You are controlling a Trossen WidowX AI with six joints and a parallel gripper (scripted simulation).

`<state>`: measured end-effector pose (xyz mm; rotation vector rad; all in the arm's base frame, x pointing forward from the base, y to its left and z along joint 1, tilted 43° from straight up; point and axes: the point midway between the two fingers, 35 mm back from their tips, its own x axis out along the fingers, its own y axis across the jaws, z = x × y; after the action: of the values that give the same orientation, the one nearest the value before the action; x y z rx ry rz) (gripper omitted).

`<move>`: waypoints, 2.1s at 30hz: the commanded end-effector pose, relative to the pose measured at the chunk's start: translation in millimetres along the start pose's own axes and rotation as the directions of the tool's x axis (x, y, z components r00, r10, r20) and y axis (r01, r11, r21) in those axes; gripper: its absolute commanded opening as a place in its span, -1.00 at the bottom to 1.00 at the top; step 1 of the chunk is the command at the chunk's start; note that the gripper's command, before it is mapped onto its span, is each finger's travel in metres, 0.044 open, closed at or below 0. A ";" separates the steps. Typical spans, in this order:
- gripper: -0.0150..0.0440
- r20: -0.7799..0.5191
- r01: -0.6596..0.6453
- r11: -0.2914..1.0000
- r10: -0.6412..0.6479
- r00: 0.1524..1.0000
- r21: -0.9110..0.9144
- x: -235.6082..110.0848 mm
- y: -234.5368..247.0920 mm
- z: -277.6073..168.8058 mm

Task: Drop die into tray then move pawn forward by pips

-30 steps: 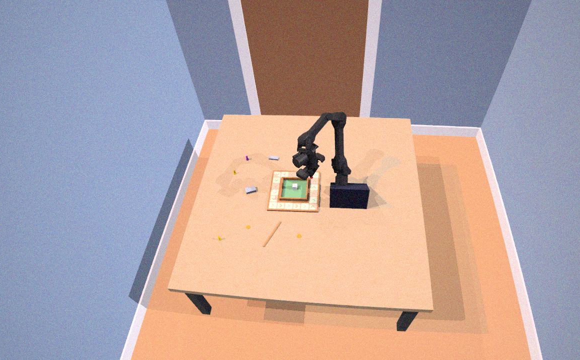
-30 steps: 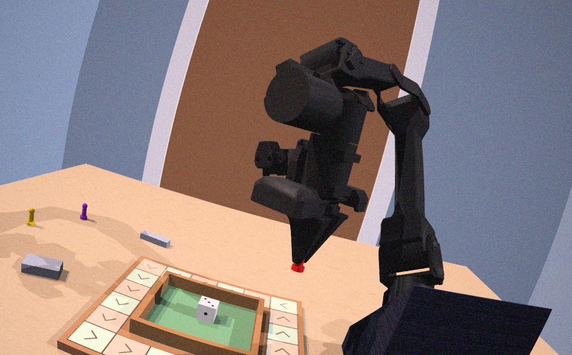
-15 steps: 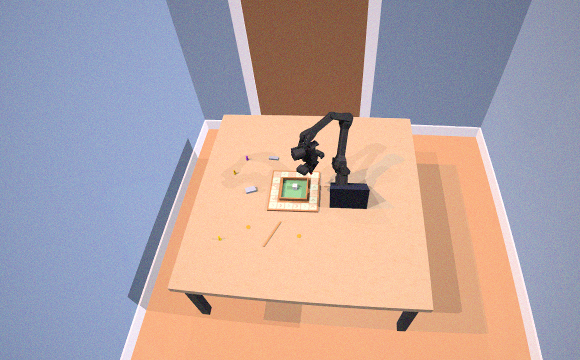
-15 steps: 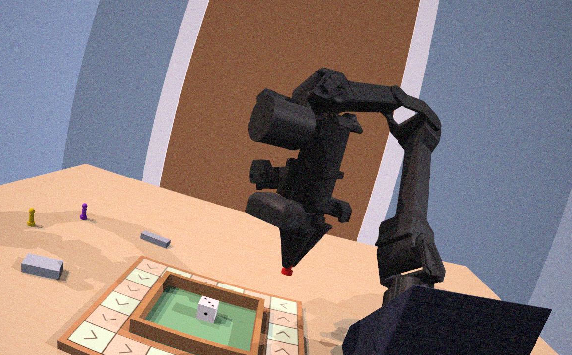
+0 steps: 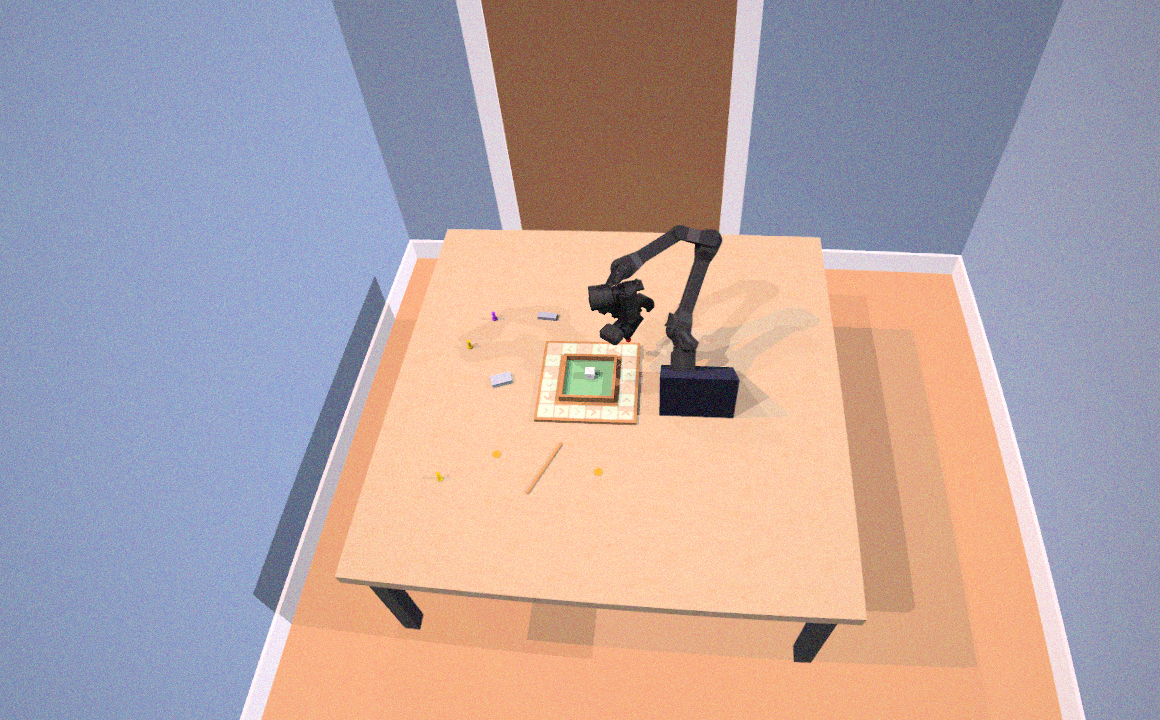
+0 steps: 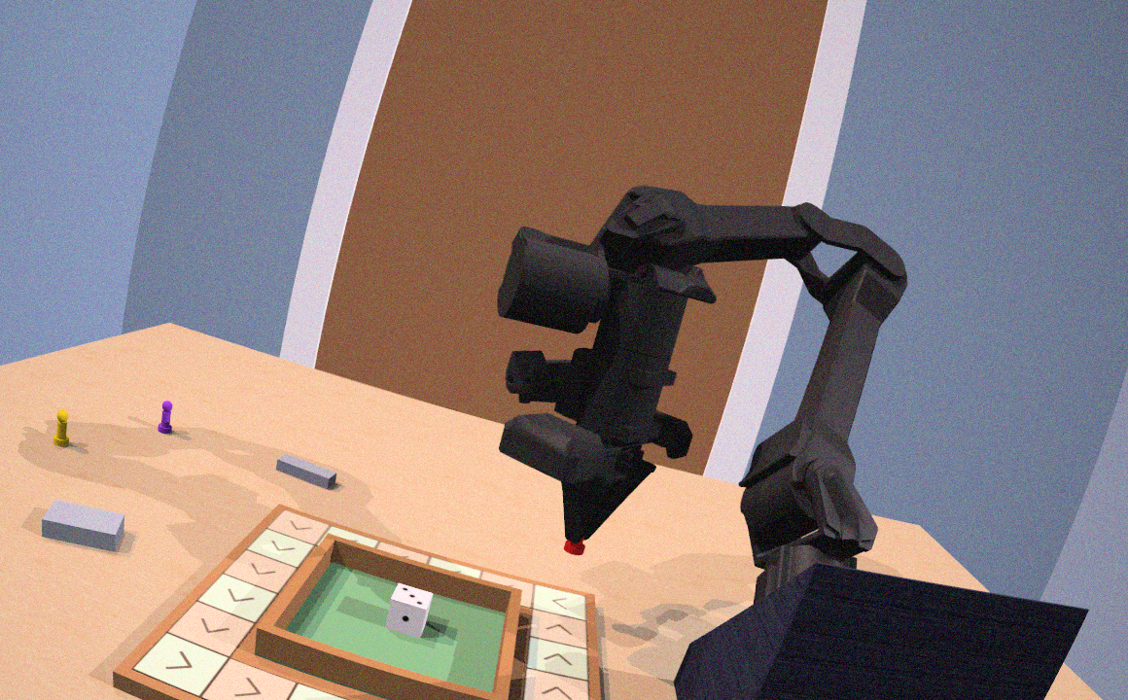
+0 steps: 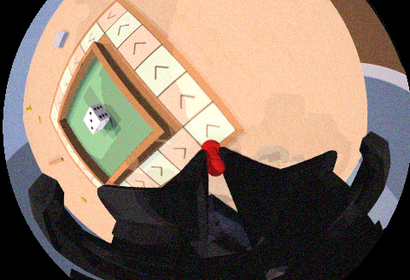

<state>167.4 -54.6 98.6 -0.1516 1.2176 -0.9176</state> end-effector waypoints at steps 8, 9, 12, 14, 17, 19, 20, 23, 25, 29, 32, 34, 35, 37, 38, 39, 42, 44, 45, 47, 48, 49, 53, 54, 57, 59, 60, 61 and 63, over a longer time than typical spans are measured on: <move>-0.49 0.005 0.004 1.000 -0.004 1.000 -0.004 23.2 -4.2 0.0; -0.49 0.005 0.005 1.000 -0.005 1.000 -0.004 26.5 -4.4 0.0; -0.49 0.006 0.007 1.000 -0.007 1.000 -0.003 35.7 -5.1 -0.1; -0.49 0.007 0.007 1.000 -0.007 1.000 -0.003 37.7 -5.4 -0.2; -0.49 0.007 0.007 1.000 -0.007 1.000 -0.003 38.5 -5.3 -0.1; -0.49 0.007 0.007 1.000 -0.007 1.000 -0.003 40.1 -5.3 -0.1; -0.49 0.007 0.007 1.000 -0.007 1.000 -0.003 41.3 -5.3 -0.1; -0.49 0.007 0.007 1.000 -0.007 1.000 -0.003 45.9 -5.3 0.0; -0.49 0.007 0.007 1.000 -0.007 1.000 -0.003 49.2 -5.3 0.0; -0.49 0.007 0.008 1.000 -0.008 1.000 -0.003 54.5 -5.6 0.0; -0.22 0.010 0.000 1.000 0.000 1.000 0.005 49.8 -4.3 2.0; -0.05 0.010 0.000 1.000 0.000 1.000 0.005 49.8 -4.3 2.0; 0.04 0.010 0.000 1.000 0.000 1.000 0.005 49.8 -4.3 2.0; 0.22 0.010 0.000 1.000 0.000 1.000 0.005 49.8 -4.3 2.0; 0.31 0.010 0.000 1.000 0.000 1.000 0.005 49.8 -4.3 2.0; 0.40 0.009 0.000 1.000 0.000 1.000 0.005 48.3 -4.0 2.1; 0.67 0.004 -0.002 1.000 0.002 1.000 0.000 25.3 -1.9 2.4; 0.84 0.004 0.003 1.000 -0.003 1.000 -0.003 6.5 -2.5 1.8; 0.93 0.005 0.005 1.000 -0.005 1.000 -0.004 1.6 -3.0 1.6; 1.00 0.005 0.006 1.000 -0.006 1.000 -0.004 -0.1 -3.1 1.5; 1.00 0.005 0.006 1.000 -0.006 1.000 -0.004 -0.1 -3.1 1.5; 1.00 0.004 0.004 1.000 -0.004 1.000 -0.012 -1.1 -1.5 1.4; 1.00 -0.007 -0.026 0.984 0.025 1.000 -0.176 -23.3 30.2 -5.3; 1.00 -0.010 -0.031 0.974 0.030 1.000 -0.224 -30.3 39.2 -8.9; 1.00 -0.015 -0.033 0.932 0.030 0.999 -0.362 -51.4 64.6 -23.9; 1.00 -0.012 -0.024 0.894 0.021 1.000 -0.448 -65.3 79.5 -37.3; 1.00 -0.009 -0.016 0.873 0.014 1.000 -0.488 -72.1 86.3 -44.9; 1.00 -0.004 -0.009 0.854 0.007 1.000 -0.520 -77.6 91.5 -51.7; 1.00 0.000 -0.001 0.839 0.002 1.000 -0.544 -81.9 95.4 -57.4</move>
<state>171.6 68.1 87.2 -0.5457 1.4264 -0.5609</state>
